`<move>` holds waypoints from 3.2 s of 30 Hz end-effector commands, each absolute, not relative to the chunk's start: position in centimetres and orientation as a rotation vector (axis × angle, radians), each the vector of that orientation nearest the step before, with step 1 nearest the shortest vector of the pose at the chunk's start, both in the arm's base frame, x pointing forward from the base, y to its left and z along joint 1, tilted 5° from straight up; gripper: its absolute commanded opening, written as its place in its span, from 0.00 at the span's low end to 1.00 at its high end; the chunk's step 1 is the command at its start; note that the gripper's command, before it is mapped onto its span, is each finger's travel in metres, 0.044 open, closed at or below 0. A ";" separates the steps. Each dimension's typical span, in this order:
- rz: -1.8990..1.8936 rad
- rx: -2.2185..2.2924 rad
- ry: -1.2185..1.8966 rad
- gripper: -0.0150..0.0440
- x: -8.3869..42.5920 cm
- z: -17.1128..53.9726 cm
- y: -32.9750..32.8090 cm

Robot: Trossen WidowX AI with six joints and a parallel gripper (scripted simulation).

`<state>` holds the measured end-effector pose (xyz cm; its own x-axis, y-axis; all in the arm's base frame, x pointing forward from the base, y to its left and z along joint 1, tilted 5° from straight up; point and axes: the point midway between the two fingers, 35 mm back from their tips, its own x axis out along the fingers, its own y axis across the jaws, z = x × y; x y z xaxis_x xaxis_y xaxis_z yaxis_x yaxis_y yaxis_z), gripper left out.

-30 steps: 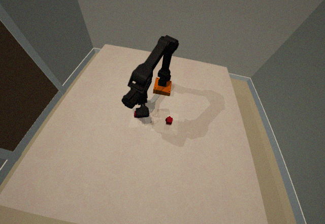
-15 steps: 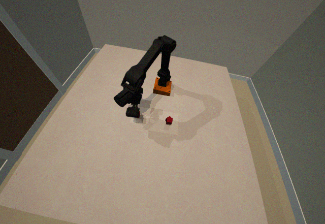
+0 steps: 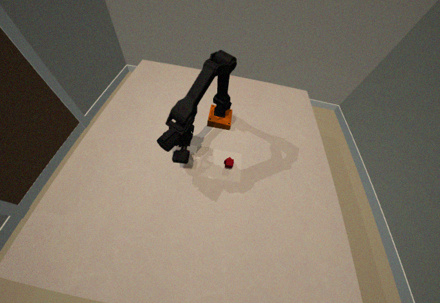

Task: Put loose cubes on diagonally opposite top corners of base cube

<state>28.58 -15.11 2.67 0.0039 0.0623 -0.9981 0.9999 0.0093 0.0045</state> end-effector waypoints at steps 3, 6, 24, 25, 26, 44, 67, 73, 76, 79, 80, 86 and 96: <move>-1.173 1.257 1.263 0.70 28.4 1.6 -14.9; -1.173 1.257 1.263 0.70 28.4 1.1 -14.9; -1.173 1.257 1.263 0.44 28.4 -0.5 -14.7; -1.173 1.257 1.263 0.43 28.4 -0.5 -14.7; -1.173 1.257 1.263 0.43 28.4 -0.5 -14.7; -1.173 1.257 1.263 0.43 28.9 4.2 -15.3; -1.171 1.254 1.264 0.43 28.6 10.4 -15.4; -1.083 1.170 1.312 0.43 29.1 10.5 -13.7; -1.033 1.122 1.337 0.43 29.4 10.5 -12.8; -0.983 1.074 1.361 0.43 29.6 10.5 -11.8; -0.966 1.058 1.368 0.43 29.6 10.5 -11.5; -0.865 0.962 1.411 0.43 30.0 10.6 -9.5; -0.696 0.800 1.471 0.43 30.3 10.7 -6.3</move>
